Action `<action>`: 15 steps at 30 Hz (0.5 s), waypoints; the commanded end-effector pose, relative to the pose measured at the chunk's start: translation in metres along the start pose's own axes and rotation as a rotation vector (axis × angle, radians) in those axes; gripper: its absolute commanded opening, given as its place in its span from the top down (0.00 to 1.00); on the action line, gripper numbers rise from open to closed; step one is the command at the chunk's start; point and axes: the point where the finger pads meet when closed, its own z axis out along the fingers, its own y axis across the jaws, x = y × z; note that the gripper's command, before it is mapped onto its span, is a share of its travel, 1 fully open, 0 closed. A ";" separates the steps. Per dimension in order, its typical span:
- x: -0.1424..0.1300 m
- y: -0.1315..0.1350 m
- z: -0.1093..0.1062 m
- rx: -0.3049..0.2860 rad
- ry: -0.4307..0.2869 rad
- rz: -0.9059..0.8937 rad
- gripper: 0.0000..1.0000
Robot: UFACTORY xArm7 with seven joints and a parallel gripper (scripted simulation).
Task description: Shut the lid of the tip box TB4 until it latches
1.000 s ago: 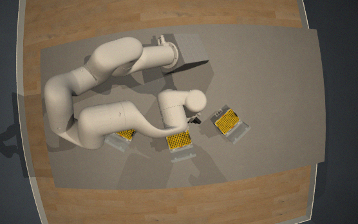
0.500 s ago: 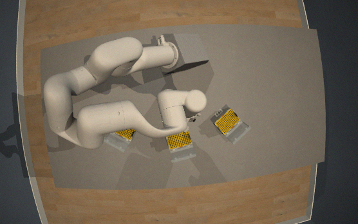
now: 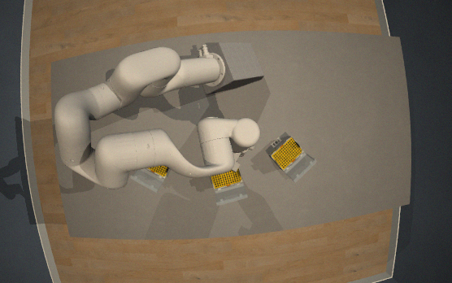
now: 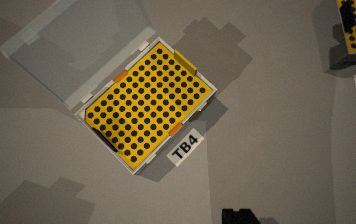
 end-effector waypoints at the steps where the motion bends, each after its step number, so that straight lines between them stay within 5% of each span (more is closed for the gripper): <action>1: 0.023 -0.019 0.003 0.028 -0.057 -0.186 1.00; 15: 0.070 -0.055 0.011 0.080 -0.164 -0.568 1.00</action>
